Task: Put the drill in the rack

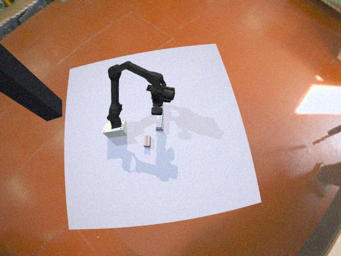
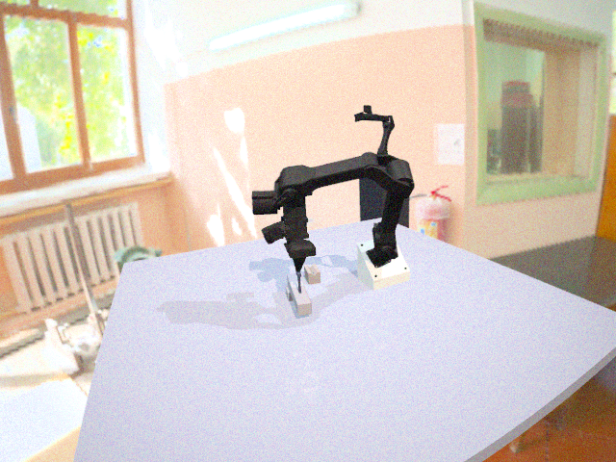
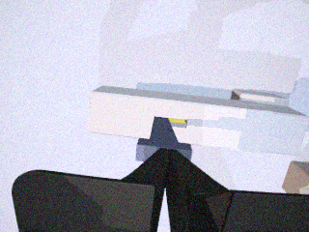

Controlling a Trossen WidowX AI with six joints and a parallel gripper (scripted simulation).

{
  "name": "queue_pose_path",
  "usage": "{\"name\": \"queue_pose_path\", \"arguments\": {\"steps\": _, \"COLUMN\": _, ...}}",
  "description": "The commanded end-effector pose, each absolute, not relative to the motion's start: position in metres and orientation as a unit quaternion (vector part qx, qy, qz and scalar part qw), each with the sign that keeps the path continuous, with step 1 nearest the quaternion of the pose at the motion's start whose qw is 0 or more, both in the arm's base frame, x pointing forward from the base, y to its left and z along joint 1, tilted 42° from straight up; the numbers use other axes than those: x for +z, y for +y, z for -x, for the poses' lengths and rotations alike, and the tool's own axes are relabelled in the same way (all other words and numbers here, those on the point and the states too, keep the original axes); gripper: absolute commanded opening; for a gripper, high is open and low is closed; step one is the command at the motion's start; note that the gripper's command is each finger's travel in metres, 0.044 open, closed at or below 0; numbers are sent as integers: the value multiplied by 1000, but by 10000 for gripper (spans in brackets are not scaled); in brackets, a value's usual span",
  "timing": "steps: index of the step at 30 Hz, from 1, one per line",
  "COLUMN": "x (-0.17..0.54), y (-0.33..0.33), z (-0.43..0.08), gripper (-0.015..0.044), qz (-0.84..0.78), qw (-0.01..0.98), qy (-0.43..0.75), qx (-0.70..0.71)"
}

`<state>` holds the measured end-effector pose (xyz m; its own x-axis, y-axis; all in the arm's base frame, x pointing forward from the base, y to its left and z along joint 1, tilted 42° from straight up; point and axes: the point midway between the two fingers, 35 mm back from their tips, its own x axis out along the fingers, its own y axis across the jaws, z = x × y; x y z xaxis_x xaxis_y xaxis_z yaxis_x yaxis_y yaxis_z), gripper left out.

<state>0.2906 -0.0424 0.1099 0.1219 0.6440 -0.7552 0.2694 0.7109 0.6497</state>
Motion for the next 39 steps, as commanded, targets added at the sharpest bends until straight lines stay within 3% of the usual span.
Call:
{"name": "queue_pose_path", "arguments": {"steps": 1, "x": 109, "y": -37, "z": -291, "gripper": 0, "qz": -354, "qw": 657, "qy": 649, "qx": 146}}
{"name": "queue_pose_path", "arguments": {"steps": 39, "x": 103, "y": -37, "z": -293, "gripper": 0, "qz": -354, "qw": 657, "qy": 649, "qx": 146}}
